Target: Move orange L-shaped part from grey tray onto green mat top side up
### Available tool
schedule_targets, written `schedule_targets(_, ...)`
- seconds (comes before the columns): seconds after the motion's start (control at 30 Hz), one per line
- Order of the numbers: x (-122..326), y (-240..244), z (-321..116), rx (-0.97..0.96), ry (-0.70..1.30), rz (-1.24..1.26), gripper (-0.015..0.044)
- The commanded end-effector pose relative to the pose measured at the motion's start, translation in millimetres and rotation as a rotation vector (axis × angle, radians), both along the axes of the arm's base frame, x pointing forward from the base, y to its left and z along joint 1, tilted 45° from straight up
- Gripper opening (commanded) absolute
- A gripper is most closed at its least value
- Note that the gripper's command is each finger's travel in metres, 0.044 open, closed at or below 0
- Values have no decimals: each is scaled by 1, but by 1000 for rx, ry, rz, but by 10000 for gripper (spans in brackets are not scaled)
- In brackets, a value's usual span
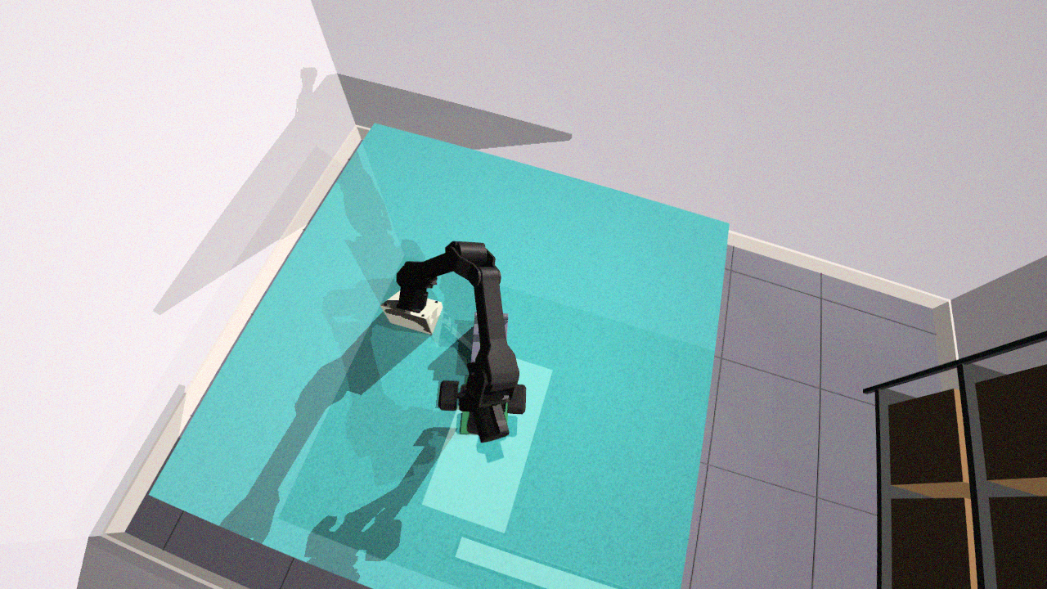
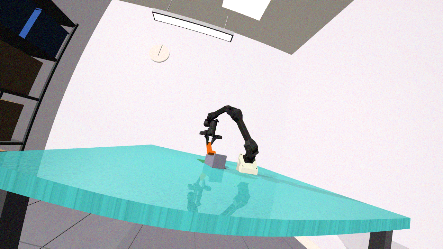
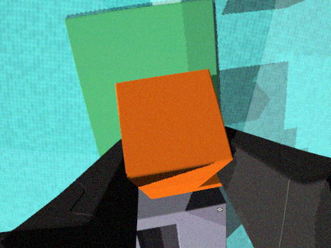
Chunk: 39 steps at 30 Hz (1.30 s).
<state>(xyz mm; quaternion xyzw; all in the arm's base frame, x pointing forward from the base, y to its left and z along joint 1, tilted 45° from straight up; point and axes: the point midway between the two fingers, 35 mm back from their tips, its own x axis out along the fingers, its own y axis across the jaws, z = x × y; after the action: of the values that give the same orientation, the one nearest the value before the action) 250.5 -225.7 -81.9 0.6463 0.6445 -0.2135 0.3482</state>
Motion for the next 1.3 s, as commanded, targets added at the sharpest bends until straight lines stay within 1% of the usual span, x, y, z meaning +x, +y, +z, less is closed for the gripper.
schedule_targets(0.0, 1, 4, -4, 4, 0, -7, 0)
schedule_targets(1.27, 5, 40, -41, 5, -1, -7, 0)
